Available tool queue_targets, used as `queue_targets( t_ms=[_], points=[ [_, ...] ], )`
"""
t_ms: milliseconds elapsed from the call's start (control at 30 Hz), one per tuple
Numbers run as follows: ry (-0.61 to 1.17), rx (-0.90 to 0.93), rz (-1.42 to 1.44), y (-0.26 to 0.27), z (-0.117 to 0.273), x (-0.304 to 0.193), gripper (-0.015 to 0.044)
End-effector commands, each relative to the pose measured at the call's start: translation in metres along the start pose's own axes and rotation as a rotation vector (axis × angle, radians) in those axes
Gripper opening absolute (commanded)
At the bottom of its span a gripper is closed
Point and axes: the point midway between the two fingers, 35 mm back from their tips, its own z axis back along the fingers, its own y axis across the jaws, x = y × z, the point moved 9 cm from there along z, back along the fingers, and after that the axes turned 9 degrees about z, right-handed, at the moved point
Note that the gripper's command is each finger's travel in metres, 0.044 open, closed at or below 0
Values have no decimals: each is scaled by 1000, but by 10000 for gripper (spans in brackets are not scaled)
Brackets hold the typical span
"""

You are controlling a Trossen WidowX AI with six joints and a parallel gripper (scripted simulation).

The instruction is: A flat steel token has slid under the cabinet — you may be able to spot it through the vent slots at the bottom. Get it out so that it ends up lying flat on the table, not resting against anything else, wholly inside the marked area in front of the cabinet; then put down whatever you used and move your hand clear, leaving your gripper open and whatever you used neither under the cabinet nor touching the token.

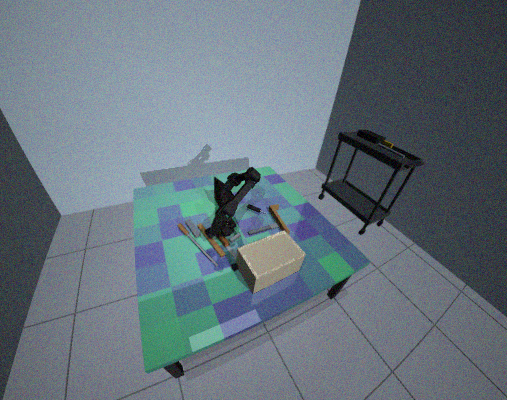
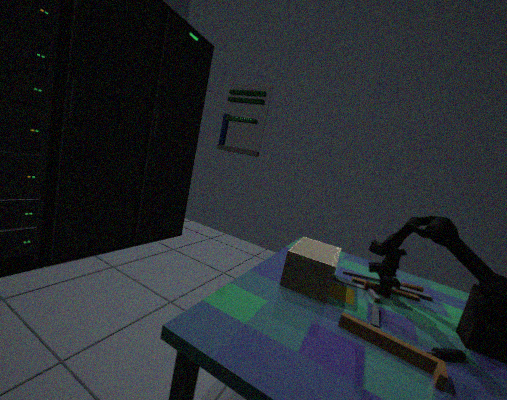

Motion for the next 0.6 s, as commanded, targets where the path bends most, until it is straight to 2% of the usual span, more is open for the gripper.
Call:
queue_targets(
  t_ms=[0,567],
  points=[
    [-4,0,1,-1,0,7,0],
    [-5,0,2,-4,0,28,0]
  ],
)
